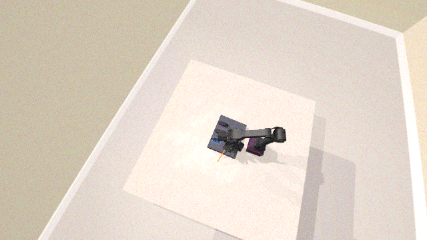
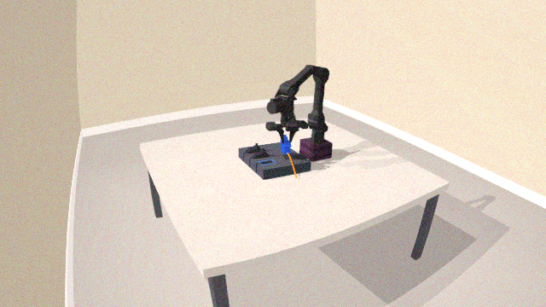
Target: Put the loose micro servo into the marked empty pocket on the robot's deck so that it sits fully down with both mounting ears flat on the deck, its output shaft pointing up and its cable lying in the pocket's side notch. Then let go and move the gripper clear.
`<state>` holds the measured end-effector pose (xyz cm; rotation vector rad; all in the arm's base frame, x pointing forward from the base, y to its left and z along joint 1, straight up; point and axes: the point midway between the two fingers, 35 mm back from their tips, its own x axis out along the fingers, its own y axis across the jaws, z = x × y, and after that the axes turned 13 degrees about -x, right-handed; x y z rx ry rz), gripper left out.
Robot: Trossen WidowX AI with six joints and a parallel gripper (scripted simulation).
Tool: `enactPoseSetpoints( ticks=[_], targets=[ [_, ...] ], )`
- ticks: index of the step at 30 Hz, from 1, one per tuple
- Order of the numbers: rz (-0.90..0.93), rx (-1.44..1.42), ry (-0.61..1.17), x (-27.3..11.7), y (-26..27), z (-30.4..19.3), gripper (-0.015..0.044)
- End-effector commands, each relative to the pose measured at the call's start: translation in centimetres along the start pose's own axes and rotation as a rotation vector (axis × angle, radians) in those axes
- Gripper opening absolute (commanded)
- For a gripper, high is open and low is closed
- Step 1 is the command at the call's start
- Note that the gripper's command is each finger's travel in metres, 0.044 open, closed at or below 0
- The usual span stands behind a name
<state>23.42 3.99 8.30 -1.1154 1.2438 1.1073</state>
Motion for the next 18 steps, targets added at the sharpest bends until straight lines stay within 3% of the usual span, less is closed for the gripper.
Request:
enactPoseSetpoints(
  ticks=[1,18],
  targets=[
    [-0.004,0.144,0.001,-0.04,-0.12,0.02,0.0000],
    [-0.004,0.734,0.000,-0.05,-0.12,0.02,0.0000]
  ],
)
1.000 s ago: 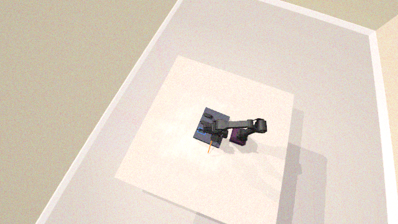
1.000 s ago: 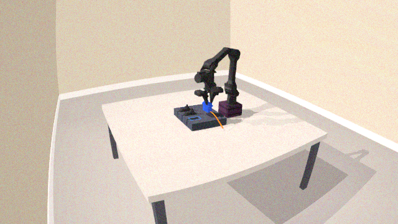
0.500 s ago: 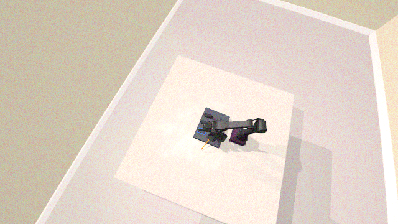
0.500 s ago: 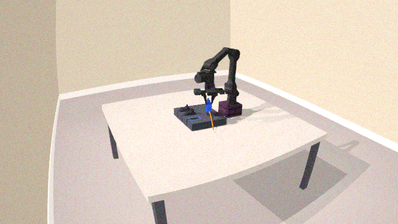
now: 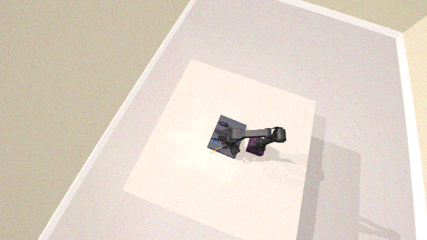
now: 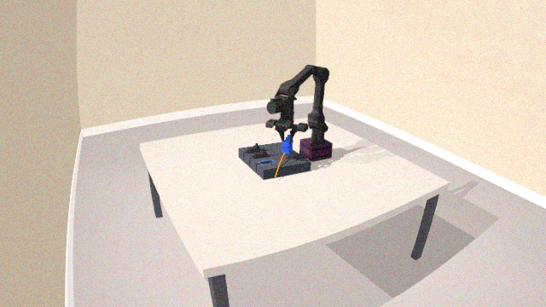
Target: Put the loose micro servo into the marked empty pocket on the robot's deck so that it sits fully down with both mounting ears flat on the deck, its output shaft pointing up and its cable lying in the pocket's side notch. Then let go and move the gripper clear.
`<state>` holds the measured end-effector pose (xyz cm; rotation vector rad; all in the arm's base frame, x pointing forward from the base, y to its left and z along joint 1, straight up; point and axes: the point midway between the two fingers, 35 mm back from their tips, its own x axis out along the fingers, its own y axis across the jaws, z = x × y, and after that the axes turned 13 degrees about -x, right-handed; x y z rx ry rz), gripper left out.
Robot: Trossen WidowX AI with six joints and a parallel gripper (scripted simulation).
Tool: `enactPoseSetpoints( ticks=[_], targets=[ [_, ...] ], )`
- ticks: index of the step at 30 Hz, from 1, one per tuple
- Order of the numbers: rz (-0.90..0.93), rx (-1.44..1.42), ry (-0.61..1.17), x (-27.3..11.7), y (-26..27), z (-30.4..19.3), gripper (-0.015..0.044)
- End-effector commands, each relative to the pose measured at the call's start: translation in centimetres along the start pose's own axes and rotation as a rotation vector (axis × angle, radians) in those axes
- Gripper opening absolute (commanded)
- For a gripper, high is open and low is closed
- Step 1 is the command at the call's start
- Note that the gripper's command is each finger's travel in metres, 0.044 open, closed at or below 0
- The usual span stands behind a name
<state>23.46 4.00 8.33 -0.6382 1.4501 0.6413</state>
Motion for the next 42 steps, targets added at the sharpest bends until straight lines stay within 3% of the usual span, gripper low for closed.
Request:
enactPoseSetpoints(
  ticks=[1,19,42],
  targets=[
    [-0.003,0.147,-0.001,0.0,-0.1,0.1,0.0000],
    [-0.003,0.749,-0.002,0.0,-0.1,0.1,0.0000],
    [-0.006,0.755,-0.006,-0.2,-5.3,3.5,0.0000]
  ],
)
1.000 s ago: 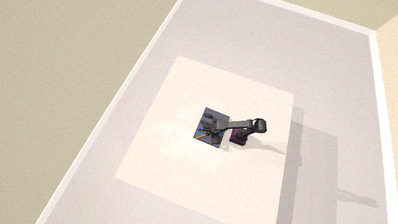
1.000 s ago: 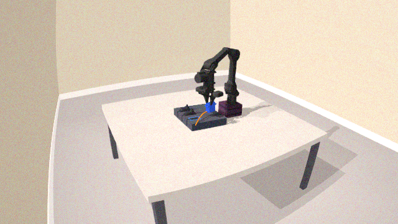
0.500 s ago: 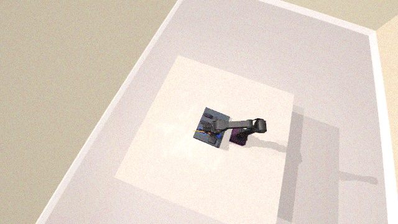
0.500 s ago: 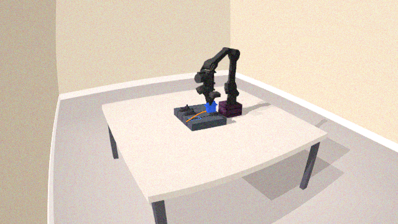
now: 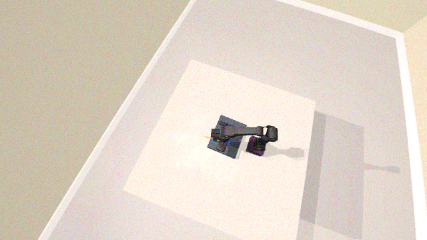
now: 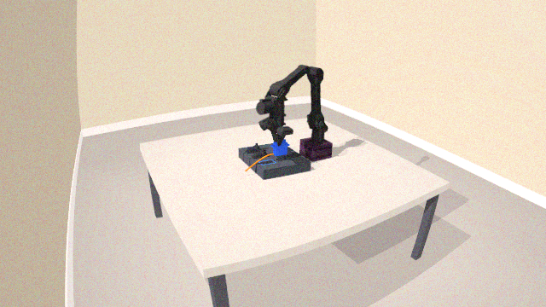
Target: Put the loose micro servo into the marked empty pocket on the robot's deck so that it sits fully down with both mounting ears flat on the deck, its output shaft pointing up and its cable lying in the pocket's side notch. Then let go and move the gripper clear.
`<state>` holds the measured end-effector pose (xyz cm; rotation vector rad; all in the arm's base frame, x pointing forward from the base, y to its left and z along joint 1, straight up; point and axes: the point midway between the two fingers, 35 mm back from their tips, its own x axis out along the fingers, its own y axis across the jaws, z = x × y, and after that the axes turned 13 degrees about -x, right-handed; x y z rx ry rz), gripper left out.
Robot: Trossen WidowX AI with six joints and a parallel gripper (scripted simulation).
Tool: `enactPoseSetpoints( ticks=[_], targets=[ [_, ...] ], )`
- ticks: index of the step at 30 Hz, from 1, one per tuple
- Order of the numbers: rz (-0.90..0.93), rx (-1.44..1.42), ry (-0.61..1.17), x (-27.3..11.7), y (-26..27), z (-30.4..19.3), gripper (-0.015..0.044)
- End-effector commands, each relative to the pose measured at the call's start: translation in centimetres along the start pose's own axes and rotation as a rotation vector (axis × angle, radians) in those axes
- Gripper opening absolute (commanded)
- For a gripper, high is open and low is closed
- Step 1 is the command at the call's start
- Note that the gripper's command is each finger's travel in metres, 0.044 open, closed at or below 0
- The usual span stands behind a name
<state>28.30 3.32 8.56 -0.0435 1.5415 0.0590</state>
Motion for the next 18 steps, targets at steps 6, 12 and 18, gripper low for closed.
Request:
enactPoseSetpoints(
  ticks=[6,12,18],
  targets=[
    [-0.003,-0.001,-0.002,0.0,-0.9,3.7,0.0000],
    [-0.004,-0.001,-0.003,-0.1,-1.4,5.8,0.0000],
    [-0.004,-0.001,-0.004,0.1,-1.5,6.0,0.0000]
  ],
)
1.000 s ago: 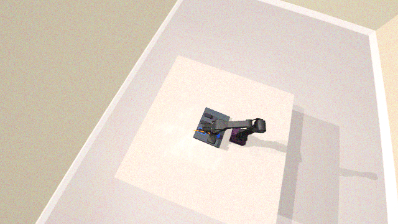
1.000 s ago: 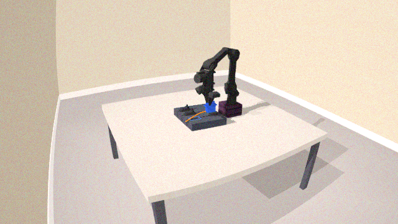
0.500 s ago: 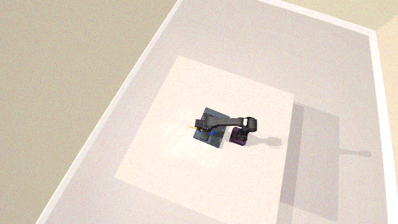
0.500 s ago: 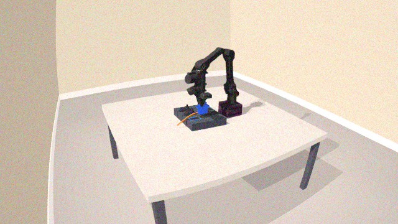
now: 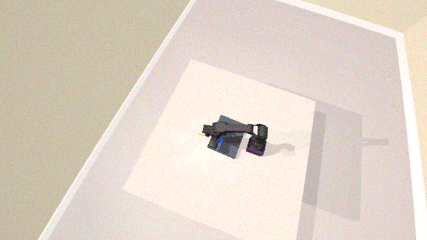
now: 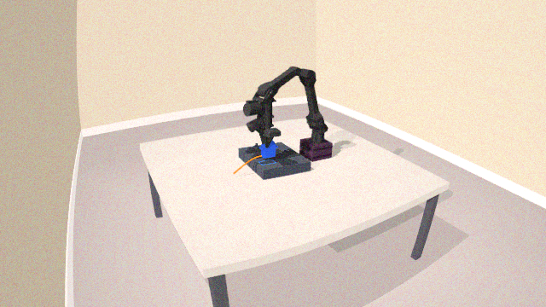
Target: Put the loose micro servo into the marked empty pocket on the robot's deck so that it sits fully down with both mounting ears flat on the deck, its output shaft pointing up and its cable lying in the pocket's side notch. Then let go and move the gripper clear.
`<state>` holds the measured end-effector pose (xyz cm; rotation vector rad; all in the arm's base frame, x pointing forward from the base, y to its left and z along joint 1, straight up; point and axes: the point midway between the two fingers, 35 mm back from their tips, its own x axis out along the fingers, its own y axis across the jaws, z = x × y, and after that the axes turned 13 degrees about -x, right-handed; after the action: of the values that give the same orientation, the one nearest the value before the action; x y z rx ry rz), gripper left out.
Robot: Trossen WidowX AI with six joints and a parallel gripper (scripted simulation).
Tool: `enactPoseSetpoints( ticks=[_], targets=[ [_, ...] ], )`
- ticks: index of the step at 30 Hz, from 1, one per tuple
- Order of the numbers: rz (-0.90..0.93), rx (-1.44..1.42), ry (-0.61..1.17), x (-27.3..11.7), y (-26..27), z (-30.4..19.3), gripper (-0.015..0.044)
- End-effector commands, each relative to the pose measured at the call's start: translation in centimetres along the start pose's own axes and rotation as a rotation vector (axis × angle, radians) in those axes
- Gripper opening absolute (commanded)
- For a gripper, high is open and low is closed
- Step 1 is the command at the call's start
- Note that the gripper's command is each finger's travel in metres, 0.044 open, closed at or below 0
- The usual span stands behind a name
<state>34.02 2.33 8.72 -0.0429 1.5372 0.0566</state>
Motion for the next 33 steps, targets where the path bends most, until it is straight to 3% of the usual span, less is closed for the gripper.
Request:
enactPoseSetpoints(
  ticks=[1,33],
  targets=[
    [-0.002,-0.003,0.001,0.2,-0.1,0.4,0.0000],
    [-0.002,-0.003,0.001,2.5,-0.2,0.4,0.0000]
  ],
)
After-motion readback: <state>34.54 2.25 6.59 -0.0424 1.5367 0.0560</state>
